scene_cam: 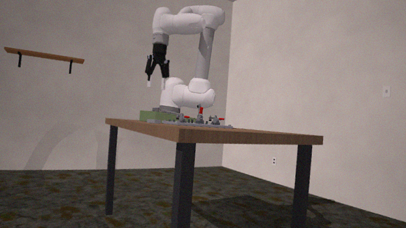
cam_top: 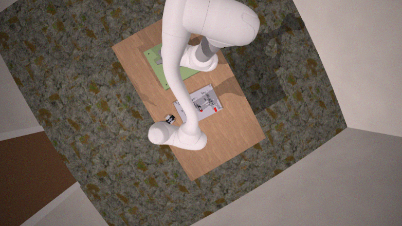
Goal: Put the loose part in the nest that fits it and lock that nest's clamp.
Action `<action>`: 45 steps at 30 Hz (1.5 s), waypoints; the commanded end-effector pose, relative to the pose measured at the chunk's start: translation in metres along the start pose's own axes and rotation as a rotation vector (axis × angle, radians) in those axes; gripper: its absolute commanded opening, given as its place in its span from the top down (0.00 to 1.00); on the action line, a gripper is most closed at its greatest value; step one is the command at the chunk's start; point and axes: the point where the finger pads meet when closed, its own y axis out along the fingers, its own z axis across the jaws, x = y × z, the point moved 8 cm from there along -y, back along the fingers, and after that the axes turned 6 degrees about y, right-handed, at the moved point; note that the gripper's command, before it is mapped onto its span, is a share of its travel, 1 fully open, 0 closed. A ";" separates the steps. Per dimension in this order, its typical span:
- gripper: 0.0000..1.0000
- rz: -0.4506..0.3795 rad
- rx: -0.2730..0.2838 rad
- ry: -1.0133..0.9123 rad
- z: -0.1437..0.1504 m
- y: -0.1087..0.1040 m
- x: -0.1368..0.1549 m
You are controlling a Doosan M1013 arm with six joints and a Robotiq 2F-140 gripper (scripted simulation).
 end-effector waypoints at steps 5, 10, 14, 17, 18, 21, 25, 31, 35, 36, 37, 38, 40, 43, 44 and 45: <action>0.38 0.003 0.000 0.004 0.003 0.000 0.000; 0.38 0.003 0.000 0.004 0.003 0.001 0.000; 0.38 0.003 0.000 0.004 0.003 0.006 0.000; 0.38 0.003 0.000 0.004 0.003 0.009 0.000; 0.38 0.003 0.000 0.004 0.003 0.009 0.000; 0.38 0.003 0.000 0.004 0.003 0.017 0.000; 0.38 0.003 0.000 0.004 0.003 0.031 0.000; 0.38 0.003 0.000 0.004 0.003 0.058 0.000; 0.38 0.003 0.000 0.004 0.003 0.067 0.000; 0.38 0.003 0.000 0.004 0.003 0.072 0.000; 0.38 0.003 0.000 0.004 0.003 0.077 0.000; 0.38 0.003 0.000 0.004 0.003 0.082 0.000; 0.38 0.003 0.000 0.004 0.003 0.091 0.000; 0.38 0.003 0.000 0.004 0.003 0.104 0.000; 0.38 0.003 0.000 0.004 0.003 0.108 0.000; 0.38 0.003 0.000 0.004 0.003 0.112 0.000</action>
